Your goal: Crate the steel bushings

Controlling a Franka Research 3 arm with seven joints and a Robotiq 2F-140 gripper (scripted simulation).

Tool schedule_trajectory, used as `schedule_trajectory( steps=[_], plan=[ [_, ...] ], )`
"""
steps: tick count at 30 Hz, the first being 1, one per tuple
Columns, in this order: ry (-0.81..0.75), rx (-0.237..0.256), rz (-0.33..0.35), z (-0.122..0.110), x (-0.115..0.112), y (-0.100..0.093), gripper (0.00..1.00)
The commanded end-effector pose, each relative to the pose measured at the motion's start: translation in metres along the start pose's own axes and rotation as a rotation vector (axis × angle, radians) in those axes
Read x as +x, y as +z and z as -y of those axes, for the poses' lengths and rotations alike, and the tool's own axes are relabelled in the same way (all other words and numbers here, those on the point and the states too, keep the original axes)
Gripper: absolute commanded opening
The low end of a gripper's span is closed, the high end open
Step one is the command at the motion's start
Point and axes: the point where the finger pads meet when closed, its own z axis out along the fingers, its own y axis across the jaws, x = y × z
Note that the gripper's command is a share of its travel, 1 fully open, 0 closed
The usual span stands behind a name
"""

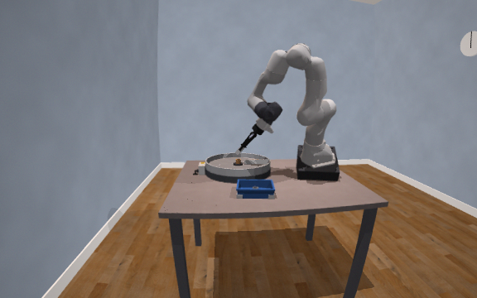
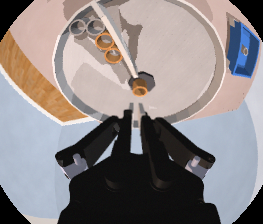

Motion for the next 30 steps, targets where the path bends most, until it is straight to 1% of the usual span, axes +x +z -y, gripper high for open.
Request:
schedule_trajectory(
  steps=[1, 5, 8, 10, 14, 17, 19, 20, 21, 30],
  plan=[
    [0.004, 0.002, -0.003, 0.001, 0.001, -0.001, 0.06],
    [-0.005, -0.004, -0.003, 0.002, 0.002, -0.001, 0.06],
    [-0.037, -0.029, -0.004, 0.007, 0.005, -0.004, 0.06],
    [-0.075, -0.061, -0.004, 0.012, 0.009, -0.008, 0.06],
    [-0.183, -0.152, -0.006, 0.025, 0.021, -0.018, 0.06],
    [-0.221, -0.187, -0.007, 0.029, 0.027, -0.022, 0.06],
    [-0.221, -0.187, -0.007, 0.029, 0.027, -0.022, 0.06],
    [-0.259, -0.217, -0.007, 0.034, 0.030, -0.025, 0.06],
    [-0.278, -0.233, -0.008, 0.036, 0.032, -0.027, 0.06],
    [-0.426, -0.358, -0.010, 0.054, 0.049, -0.041, 0.06]
  ],
)
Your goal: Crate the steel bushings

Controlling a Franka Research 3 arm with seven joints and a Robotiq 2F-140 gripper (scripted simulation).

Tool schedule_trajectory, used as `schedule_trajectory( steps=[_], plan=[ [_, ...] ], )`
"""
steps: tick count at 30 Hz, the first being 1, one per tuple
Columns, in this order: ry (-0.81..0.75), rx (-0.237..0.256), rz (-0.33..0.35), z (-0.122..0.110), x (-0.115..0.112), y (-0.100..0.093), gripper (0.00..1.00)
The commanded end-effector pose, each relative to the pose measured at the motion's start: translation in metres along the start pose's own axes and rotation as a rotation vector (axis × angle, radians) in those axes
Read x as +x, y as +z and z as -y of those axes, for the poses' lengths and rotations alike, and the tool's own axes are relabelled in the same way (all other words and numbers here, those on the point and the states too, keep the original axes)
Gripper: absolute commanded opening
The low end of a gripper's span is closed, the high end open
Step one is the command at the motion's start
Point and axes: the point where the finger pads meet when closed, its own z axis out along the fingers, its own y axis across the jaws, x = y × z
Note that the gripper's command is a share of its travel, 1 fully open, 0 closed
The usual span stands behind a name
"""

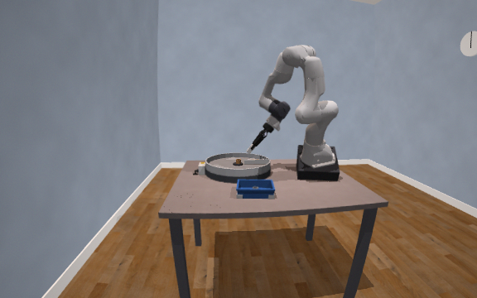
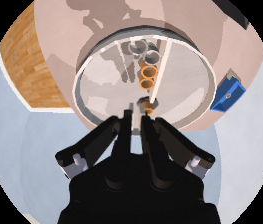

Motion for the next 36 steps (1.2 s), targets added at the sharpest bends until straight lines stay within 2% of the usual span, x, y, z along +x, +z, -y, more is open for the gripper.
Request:
schedule_trajectory(
  steps=[1, 4, 6, 7, 21, 23, 26, 29, 36],
  plan=[
    [-0.144, -0.086, 0.004, -0.007, 0.006, -0.005, 0.06],
    [-0.197, -0.129, 0.003, -0.004, 0.013, -0.011, 0.06],
    [-0.197, -0.129, 0.003, -0.004, 0.013, -0.011, 0.06],
    [-0.240, -0.166, 0.001, -0.002, 0.020, -0.016, 0.06],
    [-0.507, -0.395, -0.008, 0.010, 0.060, -0.049, 0.06],
    [-0.507, -0.395, -0.008, 0.010, 0.060, -0.049, 0.06],
    [-0.563, -0.442, -0.010, 0.013, 0.068, -0.056, 0.06],
    [-0.589, -0.464, -0.011, 0.015, 0.072, -0.059, 0.06],
    [-0.594, -0.469, -0.011, 0.015, 0.073, -0.060, 0.06]
  ],
)
